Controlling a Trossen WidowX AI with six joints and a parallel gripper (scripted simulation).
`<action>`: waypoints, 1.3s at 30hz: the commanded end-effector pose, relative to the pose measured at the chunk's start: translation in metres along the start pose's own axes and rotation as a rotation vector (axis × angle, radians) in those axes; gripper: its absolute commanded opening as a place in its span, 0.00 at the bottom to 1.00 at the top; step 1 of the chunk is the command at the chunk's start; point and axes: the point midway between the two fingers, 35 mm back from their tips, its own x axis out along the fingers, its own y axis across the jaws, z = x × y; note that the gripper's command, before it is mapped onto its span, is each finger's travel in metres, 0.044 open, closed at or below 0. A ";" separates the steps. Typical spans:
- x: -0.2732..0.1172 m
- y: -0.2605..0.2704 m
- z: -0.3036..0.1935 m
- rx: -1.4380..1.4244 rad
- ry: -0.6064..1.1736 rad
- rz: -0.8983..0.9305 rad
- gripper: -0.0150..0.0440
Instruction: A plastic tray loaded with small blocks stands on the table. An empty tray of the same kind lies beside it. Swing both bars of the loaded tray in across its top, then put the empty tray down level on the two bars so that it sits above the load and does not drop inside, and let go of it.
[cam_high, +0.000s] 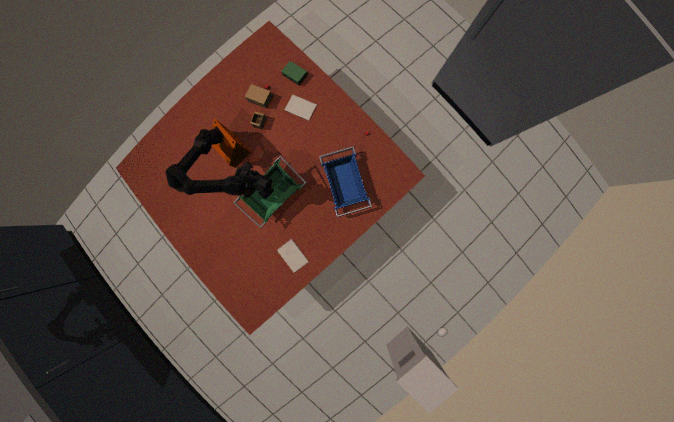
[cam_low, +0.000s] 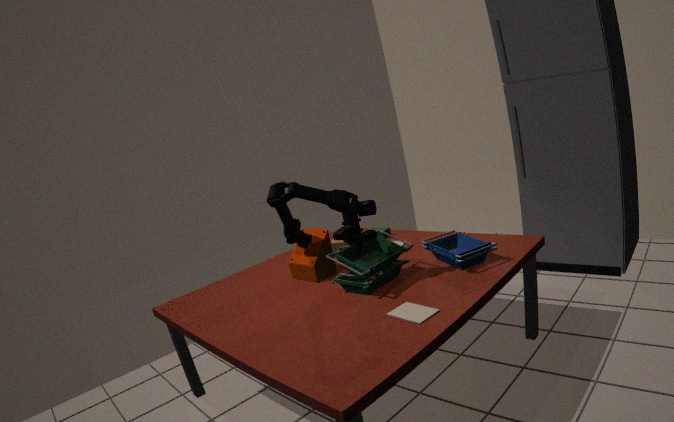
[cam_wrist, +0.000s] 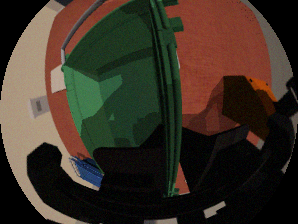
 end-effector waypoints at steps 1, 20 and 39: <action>0.005 -0.005 0.001 -0.008 -0.001 -0.018 0.25; 0.010 -0.008 0.001 -0.008 -0.001 -0.018 0.25; 0.010 -0.008 0.001 -0.008 -0.001 -0.018 0.25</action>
